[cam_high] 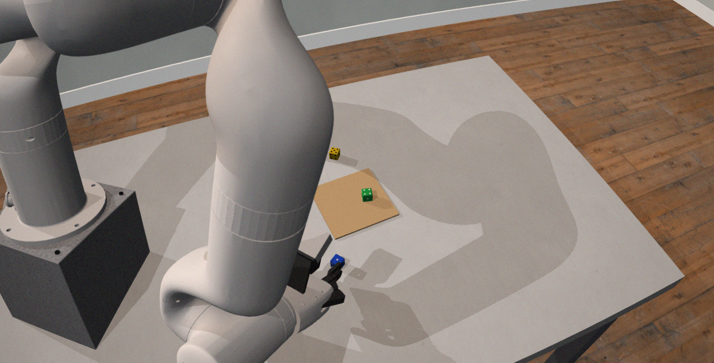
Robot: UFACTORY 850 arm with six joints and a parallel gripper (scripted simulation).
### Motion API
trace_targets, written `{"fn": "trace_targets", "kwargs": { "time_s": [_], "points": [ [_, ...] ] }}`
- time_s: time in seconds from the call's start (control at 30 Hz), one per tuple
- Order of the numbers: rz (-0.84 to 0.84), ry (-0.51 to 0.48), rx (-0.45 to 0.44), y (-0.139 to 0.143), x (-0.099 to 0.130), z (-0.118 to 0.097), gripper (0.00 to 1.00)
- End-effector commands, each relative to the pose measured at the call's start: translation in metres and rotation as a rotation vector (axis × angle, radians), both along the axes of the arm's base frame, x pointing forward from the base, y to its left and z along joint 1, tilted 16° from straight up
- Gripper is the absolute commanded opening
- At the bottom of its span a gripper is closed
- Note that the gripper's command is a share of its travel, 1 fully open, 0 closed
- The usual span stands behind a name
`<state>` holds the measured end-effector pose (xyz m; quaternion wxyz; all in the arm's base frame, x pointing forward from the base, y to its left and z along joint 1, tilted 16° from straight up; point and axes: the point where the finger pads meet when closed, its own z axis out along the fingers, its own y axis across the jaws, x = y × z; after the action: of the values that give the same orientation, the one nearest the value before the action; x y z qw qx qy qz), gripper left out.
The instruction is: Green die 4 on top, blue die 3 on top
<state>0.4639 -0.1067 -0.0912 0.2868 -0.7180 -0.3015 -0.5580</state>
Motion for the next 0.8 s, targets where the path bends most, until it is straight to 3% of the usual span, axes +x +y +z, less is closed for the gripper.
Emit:
{"fn": "trace_targets", "kwargs": {
  "time_s": [0.0, 0.43, 0.77],
  "points": [
    [0.0, -0.002, -0.001, -0.003, -0.001, 0.01, 0.36],
    [0.0, -0.002, -0.001, -0.014, -0.006, 0.052, 0.36],
    [0.012, 0.016, -0.007, -0.012, -0.006, 0.055, 0.36]
  ]
}}
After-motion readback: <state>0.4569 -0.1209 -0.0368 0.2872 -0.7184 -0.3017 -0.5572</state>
